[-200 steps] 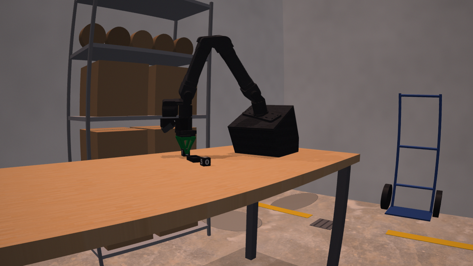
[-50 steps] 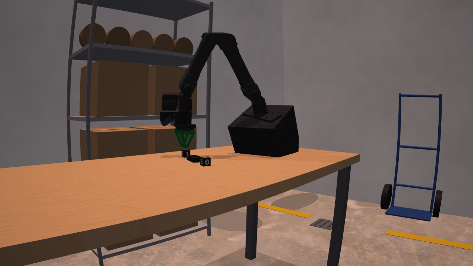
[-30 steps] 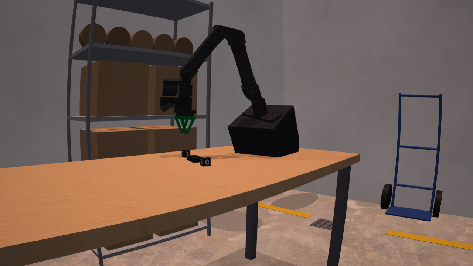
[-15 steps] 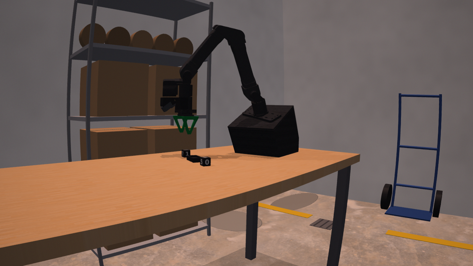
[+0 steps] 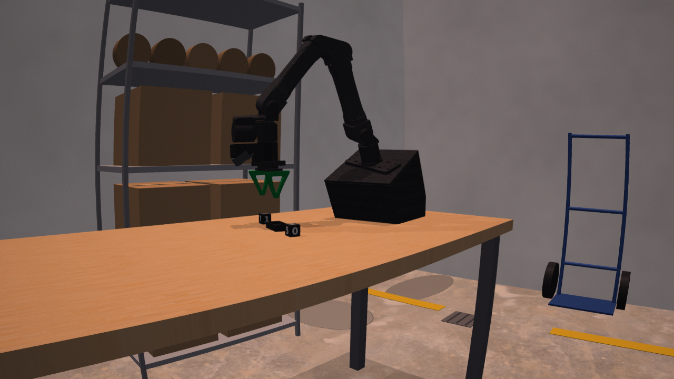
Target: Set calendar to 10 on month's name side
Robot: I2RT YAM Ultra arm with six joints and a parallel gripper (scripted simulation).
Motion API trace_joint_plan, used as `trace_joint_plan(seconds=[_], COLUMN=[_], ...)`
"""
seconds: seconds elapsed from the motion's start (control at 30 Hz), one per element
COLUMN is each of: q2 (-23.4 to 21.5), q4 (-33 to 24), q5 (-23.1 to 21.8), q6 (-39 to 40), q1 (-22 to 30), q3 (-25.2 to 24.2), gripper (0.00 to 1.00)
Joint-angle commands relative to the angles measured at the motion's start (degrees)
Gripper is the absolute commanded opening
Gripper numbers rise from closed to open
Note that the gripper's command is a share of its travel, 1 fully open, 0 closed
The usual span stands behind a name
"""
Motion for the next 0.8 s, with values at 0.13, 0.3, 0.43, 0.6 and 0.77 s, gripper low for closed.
trace_joint_plan(seconds=[0.13, 0.3, 0.43, 0.6, 0.77], q2=[-1.90, -2.56, -2.71, -2.72, -2.72], q4=[-0.01, 0.04, 0.05, 0.05, 0.05], q5=[6.86, 11.71, 12.81, 12.82, 12.82], q6=[17.54, 28.94, 31.52, 31.55, 31.55], q1=[14.91, 26.99, 29.72, 29.75, 29.75], q3=[2.13, 3.41, 3.70, 3.70, 3.70], gripper=[1.00, 1.00, 1.00, 0.45, 0.45])
